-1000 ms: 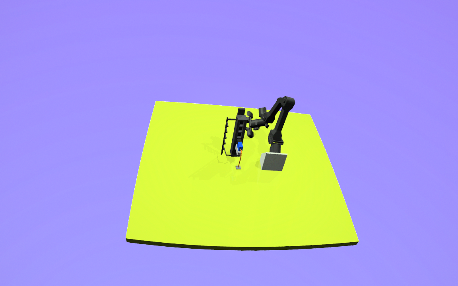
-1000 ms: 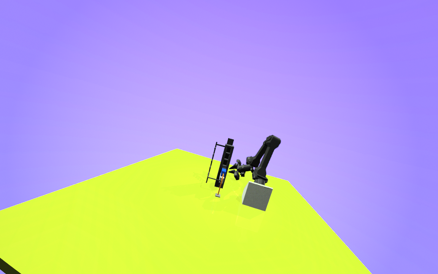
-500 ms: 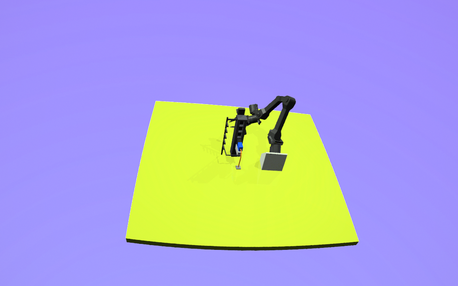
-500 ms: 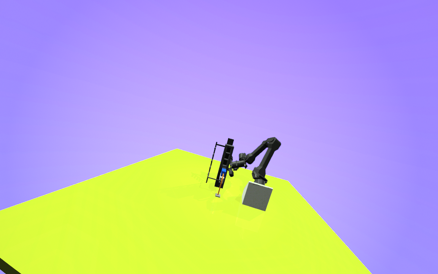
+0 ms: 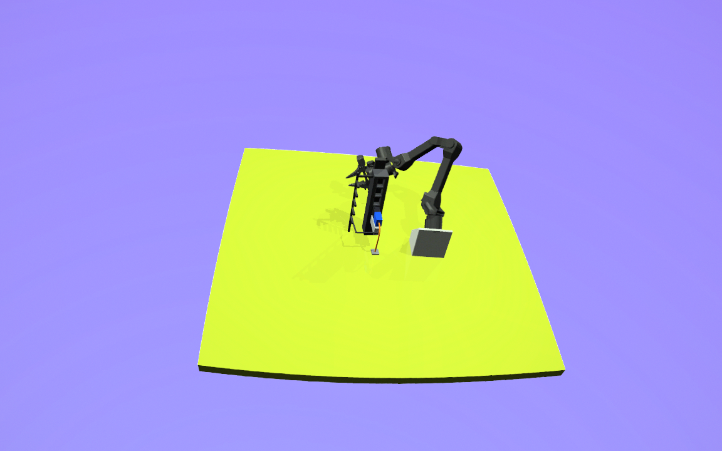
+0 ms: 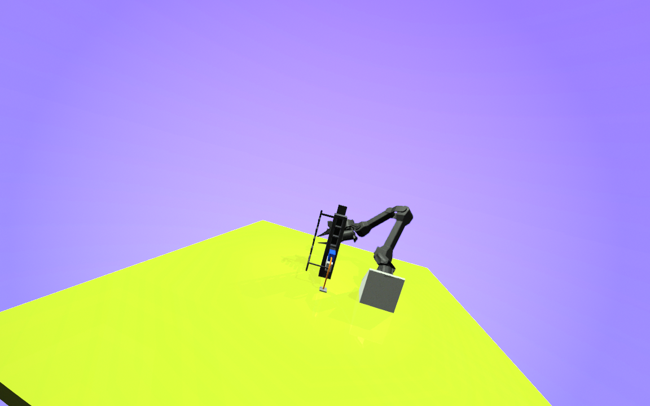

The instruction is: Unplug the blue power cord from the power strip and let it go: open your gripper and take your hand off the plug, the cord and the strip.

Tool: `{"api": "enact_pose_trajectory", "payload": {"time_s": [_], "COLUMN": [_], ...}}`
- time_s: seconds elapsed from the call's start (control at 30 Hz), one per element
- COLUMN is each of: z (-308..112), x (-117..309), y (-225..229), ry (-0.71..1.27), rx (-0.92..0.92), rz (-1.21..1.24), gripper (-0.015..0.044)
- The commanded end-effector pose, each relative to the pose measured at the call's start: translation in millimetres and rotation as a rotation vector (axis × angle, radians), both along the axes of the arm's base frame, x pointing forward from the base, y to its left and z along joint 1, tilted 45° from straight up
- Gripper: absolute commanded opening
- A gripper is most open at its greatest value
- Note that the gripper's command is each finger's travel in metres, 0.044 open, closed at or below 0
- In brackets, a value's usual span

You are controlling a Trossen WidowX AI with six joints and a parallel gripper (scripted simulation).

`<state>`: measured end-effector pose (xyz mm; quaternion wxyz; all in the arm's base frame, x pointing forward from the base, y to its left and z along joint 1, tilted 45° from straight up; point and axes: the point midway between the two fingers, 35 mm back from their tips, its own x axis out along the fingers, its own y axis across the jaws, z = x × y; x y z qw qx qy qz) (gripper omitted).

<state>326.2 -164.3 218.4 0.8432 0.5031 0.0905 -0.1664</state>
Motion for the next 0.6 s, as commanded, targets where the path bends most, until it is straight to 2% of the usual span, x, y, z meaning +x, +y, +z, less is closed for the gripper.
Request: {"api": "enact_pose_trajectory", "payload": {"time_s": [0.0, 0.57], "z": [0, -4], "x": [17, 77], "y": [17, 113], "ry": [0.045, 0.194], "rx": [-0.094, -0.514], "rz": [0.076, 0.430], "gripper": [0.0160, 0.0160]}}
